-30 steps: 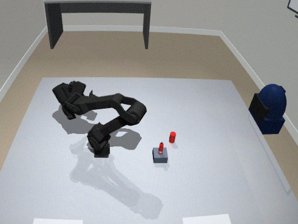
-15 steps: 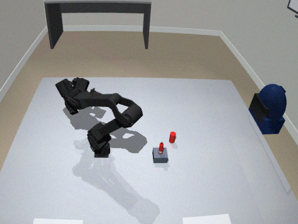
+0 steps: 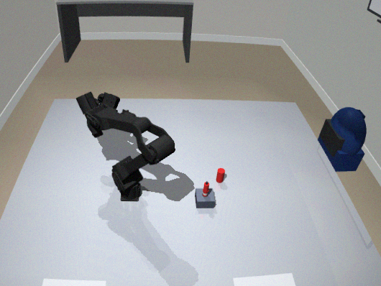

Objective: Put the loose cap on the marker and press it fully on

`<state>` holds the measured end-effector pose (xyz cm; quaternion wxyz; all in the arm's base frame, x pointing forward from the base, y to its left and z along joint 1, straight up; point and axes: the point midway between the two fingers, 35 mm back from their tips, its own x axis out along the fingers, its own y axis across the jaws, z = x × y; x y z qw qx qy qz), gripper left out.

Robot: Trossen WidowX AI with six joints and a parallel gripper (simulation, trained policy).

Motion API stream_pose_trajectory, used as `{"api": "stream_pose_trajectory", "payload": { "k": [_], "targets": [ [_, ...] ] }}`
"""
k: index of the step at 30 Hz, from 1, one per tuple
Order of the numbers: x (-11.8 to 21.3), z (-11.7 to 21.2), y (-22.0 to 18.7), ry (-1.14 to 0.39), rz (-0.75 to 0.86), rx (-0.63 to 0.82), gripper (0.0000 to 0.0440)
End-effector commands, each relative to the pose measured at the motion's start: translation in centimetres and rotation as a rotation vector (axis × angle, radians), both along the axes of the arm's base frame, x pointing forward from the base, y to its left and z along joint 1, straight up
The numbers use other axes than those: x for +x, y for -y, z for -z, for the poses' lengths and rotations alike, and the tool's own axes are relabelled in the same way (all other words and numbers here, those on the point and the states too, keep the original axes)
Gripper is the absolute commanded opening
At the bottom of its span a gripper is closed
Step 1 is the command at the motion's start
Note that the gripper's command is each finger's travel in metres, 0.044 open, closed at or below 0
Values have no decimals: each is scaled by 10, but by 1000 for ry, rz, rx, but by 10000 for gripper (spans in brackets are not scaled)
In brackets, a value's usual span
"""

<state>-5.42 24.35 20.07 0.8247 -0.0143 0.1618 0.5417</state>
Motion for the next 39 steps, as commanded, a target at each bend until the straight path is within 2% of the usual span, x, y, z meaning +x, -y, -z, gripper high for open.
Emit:
{"api": "stream_pose_trajectory", "payload": {
  "k": [1,24,39],
  "targets": [
    [6,-2,-4,-7,19,-27,274],
    [51,-6,-20,-41,158,-198,319],
    [84,-7,-25,-94,257,-308,328]
  ]
}}
